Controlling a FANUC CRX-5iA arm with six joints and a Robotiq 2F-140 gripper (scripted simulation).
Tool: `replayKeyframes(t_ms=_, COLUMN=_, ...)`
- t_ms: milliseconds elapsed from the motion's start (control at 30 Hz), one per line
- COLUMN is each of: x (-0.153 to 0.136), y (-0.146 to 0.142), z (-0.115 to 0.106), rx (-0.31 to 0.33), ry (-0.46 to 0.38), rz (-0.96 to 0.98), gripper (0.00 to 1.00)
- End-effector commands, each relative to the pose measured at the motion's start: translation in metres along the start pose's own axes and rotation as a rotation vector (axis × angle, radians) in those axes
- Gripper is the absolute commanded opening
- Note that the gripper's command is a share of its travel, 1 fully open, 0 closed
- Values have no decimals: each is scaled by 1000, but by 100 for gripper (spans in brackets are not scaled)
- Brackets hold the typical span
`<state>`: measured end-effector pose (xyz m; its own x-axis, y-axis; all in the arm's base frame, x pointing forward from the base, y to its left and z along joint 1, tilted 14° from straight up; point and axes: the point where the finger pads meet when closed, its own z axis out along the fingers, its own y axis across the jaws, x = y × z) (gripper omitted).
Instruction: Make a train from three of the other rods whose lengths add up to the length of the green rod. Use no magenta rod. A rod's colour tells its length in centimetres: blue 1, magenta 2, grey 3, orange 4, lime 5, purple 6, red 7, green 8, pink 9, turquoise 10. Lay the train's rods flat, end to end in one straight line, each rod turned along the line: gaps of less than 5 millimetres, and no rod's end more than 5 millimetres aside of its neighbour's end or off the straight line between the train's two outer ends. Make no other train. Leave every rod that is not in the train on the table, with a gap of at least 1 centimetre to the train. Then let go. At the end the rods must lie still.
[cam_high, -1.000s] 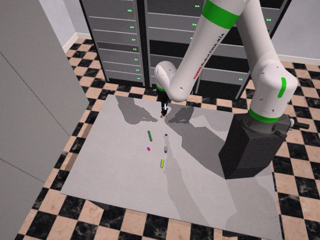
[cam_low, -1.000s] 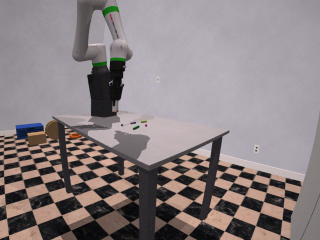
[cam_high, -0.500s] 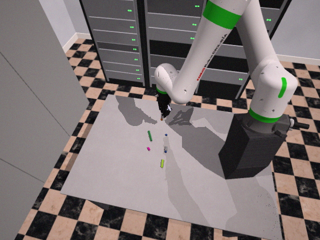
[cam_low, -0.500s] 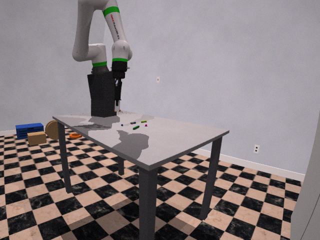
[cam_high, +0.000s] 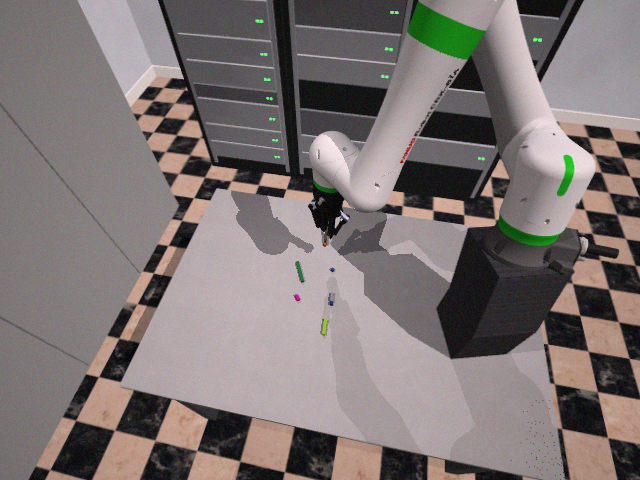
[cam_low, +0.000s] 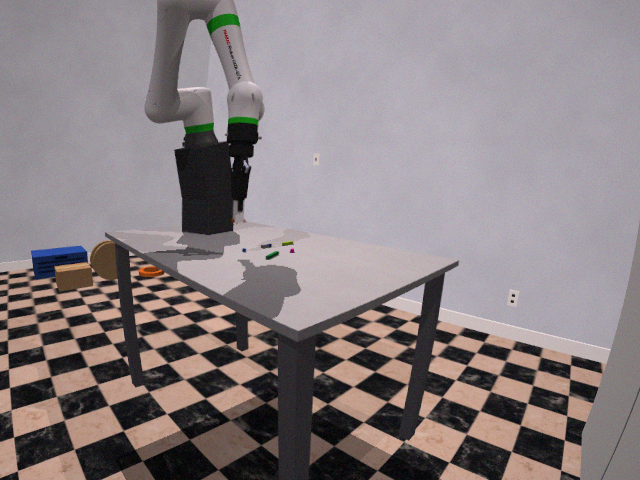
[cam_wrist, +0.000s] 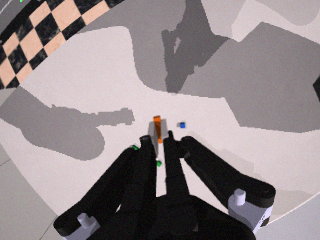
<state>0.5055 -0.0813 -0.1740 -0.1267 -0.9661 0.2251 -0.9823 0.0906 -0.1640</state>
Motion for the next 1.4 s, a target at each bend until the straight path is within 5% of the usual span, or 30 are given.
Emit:
replayKeyframes(t_ms=0, x=-5, y=2, z=0, rx=-28, ry=-15, rz=-164, gripper=3)
replayKeyframes(t_ms=1367, x=-42, y=26, z=-2, rx=-14, ry=-32, rz=-1489, gripper=3)
